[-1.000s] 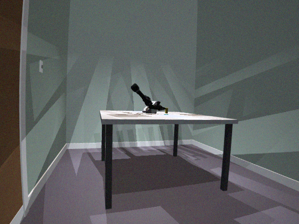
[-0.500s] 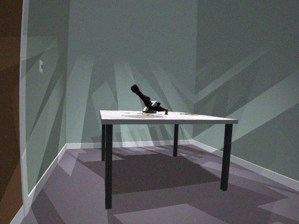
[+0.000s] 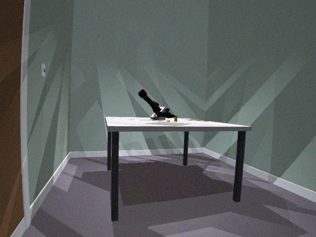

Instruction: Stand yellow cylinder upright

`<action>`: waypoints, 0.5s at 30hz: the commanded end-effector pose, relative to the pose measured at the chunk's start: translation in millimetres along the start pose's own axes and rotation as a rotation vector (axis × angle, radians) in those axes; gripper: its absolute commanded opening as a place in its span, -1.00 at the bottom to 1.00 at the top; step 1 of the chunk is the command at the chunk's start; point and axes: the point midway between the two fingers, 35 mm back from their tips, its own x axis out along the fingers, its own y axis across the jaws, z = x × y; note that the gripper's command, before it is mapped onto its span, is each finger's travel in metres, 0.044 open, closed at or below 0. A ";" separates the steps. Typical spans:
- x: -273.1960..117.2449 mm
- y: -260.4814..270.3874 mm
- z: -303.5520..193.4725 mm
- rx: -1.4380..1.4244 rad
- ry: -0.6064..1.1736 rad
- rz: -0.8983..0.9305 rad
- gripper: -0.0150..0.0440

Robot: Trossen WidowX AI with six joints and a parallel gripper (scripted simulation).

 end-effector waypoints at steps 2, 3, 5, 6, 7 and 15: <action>-0.5 -2.9 11.8 -0.010 -0.001 0.000 0.86; -0.8 -3.5 16.6 -0.012 0.000 0.001 0.86; -1.4 -4.3 26.3 -0.015 0.002 0.001 0.86; -1.8 -4.5 31.2 -0.016 0.002 0.000 0.86; -2.1 -4.7 36.1 -0.017 0.002 0.000 0.86; -5.7 -1.5 75.3 -0.023 -0.011 -0.010 0.86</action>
